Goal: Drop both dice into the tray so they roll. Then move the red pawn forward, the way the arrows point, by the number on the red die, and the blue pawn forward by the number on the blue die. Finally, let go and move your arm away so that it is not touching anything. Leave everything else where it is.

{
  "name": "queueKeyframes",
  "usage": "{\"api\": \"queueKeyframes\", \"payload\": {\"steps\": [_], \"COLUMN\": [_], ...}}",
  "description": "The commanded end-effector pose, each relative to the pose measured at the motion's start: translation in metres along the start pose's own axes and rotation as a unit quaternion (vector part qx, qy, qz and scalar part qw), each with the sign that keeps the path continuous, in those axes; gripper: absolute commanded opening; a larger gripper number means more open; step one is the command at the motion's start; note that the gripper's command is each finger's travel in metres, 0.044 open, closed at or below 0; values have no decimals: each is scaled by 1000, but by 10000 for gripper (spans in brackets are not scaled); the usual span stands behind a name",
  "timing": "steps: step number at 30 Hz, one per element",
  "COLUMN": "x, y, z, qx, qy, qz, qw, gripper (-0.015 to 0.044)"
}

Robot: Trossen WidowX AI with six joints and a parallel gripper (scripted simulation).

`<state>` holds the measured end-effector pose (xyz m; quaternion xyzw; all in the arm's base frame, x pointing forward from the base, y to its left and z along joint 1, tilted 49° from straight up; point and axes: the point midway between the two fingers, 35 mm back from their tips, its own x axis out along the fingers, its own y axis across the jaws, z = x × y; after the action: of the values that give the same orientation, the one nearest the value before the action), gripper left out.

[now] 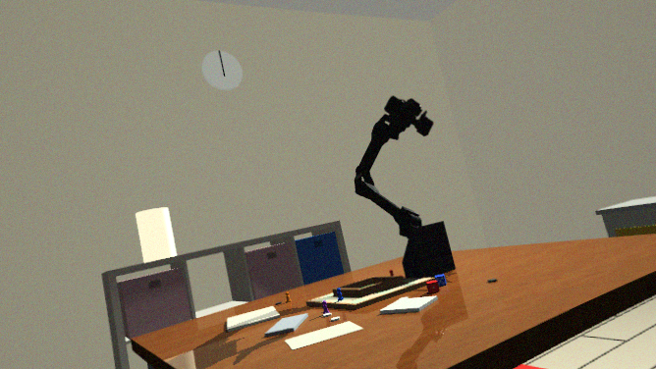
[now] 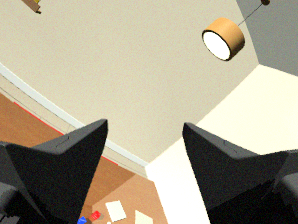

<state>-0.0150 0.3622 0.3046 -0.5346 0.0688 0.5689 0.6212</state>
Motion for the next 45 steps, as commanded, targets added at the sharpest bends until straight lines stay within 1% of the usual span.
{"api": "queueKeyframes", "payload": {"steps": [1,6,11,17,23,27,31,35,38,40,45], "x": [50,107,175,239,279,294,301,298,282,275,274], "y": [-8,-15,-22,-22,-7,10,35,70,101,113,115], "z": [-19,-49,-106,-192,-289,-356,-422,-484,-516,-527,-528], "qx": [82,189,327,467,572,625,662,677,674,670,670], "qy": [71,155,260,370,465,516,555,585,599,604,605], "qz": [-9,-22,-54,-108,-169,-220,-280,-342,-380,-395,-397], "qw": [994,969,907,796,654,543,419,289,205,173,169], "gripper": [275,275,275,275,275,275,275,275,275,275,275]}}
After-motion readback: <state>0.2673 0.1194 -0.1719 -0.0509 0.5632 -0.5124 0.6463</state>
